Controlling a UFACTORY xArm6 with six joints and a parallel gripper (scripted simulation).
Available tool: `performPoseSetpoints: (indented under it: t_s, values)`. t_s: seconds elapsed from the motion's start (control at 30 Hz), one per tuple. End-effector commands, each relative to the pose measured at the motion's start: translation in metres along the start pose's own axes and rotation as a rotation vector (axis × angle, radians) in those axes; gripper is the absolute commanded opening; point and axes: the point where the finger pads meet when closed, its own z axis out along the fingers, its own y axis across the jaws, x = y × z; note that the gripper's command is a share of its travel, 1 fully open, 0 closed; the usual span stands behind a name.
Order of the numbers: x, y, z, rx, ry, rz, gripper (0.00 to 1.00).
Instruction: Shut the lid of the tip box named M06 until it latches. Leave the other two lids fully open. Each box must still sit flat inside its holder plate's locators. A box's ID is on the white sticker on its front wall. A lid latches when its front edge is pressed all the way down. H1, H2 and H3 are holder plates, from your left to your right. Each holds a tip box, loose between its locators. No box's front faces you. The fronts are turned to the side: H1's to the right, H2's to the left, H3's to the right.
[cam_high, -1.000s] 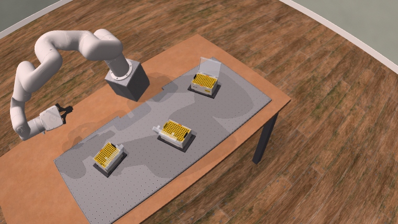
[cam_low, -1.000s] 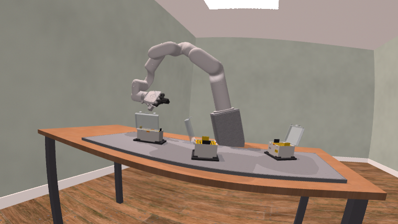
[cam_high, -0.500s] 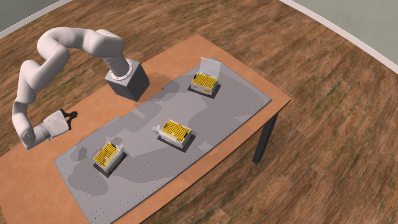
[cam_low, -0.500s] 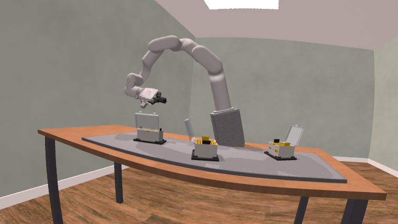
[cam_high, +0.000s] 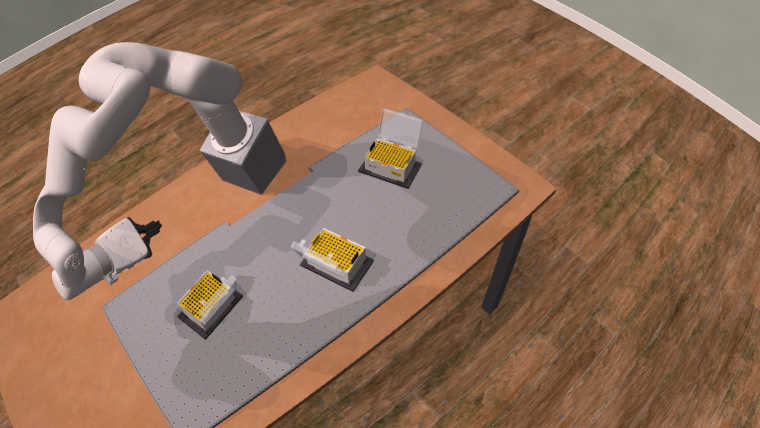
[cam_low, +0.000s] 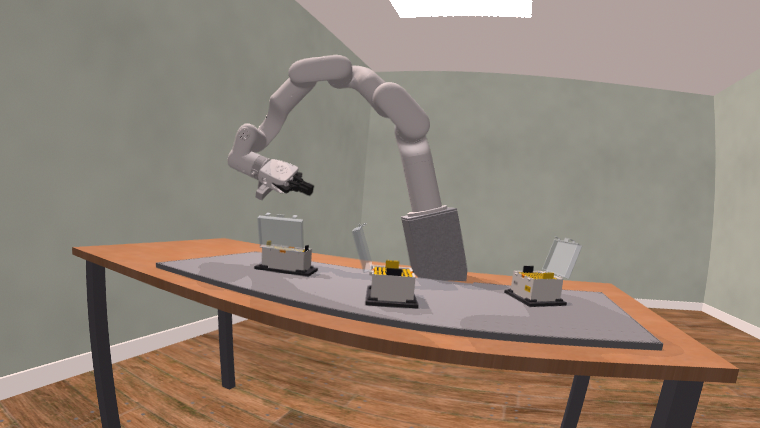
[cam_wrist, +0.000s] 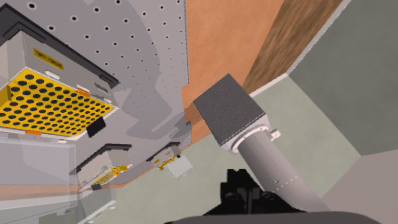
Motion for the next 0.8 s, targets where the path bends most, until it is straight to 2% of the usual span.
performPoseSetpoints:
  t_s: [0.0, 0.1, 0.23, 0.37, 0.5, 0.63, 0.77]
  values:
    - [-0.012, -0.012, -0.001, -0.009, 0.062, -0.057, 0.00]
    - [-0.023, -0.023, 0.000, -0.028, 0.128, -0.130, 0.00]
    - [-0.030, -0.029, 0.000, -0.029, 0.131, -0.134, 0.00]
    - [-0.045, -0.042, 0.003, -0.055, 0.215, -0.234, 0.00]
    - [-0.051, -0.047, 0.004, -0.056, 0.220, -0.239, 0.00]
    - [-0.067, -0.059, 0.007, -0.083, 0.300, -0.342, 0.00]
    - [-0.077, -0.066, 0.009, -0.092, 0.324, -0.375, 0.00]
